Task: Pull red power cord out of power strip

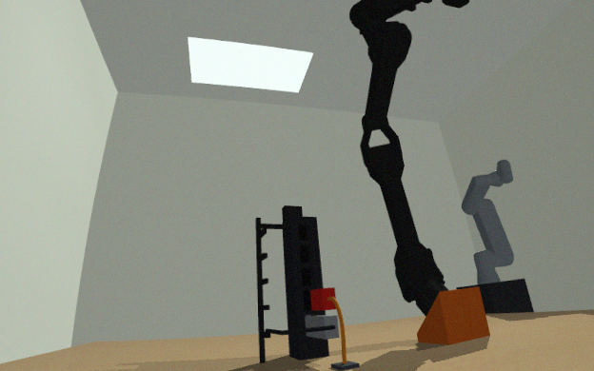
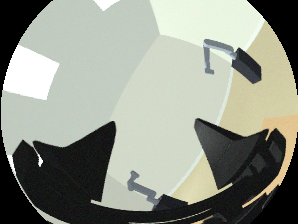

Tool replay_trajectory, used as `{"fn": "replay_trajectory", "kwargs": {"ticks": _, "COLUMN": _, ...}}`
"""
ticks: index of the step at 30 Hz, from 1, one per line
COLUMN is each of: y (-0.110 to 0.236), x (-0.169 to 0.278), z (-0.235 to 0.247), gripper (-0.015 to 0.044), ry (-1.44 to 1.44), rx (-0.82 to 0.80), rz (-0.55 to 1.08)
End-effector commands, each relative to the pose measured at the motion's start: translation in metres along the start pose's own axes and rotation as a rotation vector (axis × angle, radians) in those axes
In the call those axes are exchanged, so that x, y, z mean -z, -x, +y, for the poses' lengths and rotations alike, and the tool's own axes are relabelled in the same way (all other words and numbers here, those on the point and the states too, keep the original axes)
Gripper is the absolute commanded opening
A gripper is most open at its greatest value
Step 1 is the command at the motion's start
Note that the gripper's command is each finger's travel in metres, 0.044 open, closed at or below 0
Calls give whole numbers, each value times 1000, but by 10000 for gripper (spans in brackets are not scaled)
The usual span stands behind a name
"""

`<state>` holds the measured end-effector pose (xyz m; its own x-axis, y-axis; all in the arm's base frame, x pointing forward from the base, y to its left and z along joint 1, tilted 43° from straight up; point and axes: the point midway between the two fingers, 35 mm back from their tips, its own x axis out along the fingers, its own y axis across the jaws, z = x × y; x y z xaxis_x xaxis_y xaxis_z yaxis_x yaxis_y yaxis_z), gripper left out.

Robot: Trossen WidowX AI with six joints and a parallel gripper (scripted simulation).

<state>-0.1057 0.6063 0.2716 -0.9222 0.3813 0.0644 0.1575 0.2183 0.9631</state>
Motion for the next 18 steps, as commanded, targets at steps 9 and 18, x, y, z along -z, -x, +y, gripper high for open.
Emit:
{"fn": "replay_trajectory", "kwargs": {"ticks": 9, "y": 68, "x": -68, "z": -30, "gripper": 164, "ry": 122, "rx": 78, "rz": -407}}
{"fn": "replay_trajectory", "kwargs": {"ticks": 18, "y": 179, "x": -106, "z": -102, "gripper": 160, "ry": 246, "rx": 482, "rz": -778}}
